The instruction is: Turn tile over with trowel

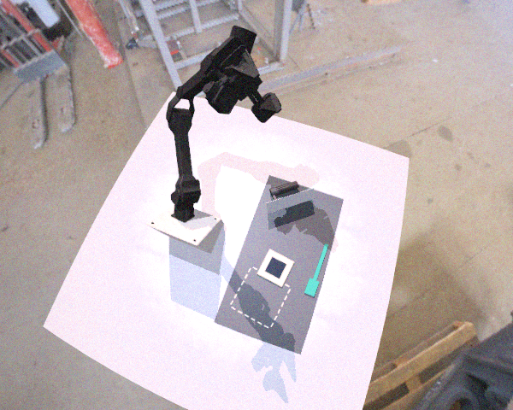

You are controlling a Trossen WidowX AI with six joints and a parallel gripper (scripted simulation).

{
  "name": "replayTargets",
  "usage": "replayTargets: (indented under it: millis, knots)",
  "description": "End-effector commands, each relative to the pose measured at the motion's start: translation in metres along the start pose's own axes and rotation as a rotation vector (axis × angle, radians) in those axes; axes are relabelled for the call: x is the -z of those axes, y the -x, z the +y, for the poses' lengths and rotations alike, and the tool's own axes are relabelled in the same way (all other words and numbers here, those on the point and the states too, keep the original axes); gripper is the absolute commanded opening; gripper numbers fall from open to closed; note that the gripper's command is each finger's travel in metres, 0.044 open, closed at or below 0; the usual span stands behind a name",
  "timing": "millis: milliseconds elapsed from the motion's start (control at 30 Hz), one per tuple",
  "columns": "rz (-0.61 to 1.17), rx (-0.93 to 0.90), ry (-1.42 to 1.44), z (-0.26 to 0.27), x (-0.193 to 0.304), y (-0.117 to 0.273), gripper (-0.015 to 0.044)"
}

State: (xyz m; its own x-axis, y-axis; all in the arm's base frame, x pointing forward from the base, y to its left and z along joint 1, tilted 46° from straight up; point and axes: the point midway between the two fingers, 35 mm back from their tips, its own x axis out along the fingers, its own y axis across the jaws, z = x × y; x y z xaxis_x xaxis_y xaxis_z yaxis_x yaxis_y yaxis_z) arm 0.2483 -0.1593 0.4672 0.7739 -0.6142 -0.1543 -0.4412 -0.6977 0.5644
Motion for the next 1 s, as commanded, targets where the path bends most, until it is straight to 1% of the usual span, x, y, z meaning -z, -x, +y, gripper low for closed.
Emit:
replayTargets:
  millis: [0, 333, 367, 700, 967]
  knots:
    - [0.000, 0.006, 0.000, -0.001, 0.000, -0.001, 0.0374]
    - [0.019, 0.322, -0.007, -0.078, 0.019, -0.025, 0.0111]
    - [0.024, 0.352, -0.008, -0.085, 0.022, -0.025, 0.0100]
    - [0.022, 0.630, -0.007, -0.159, 0.037, -0.025, 0.0100]
    - [-0.004, 0.852, 0.015, -0.224, 0.045, -0.015, 0.0100]
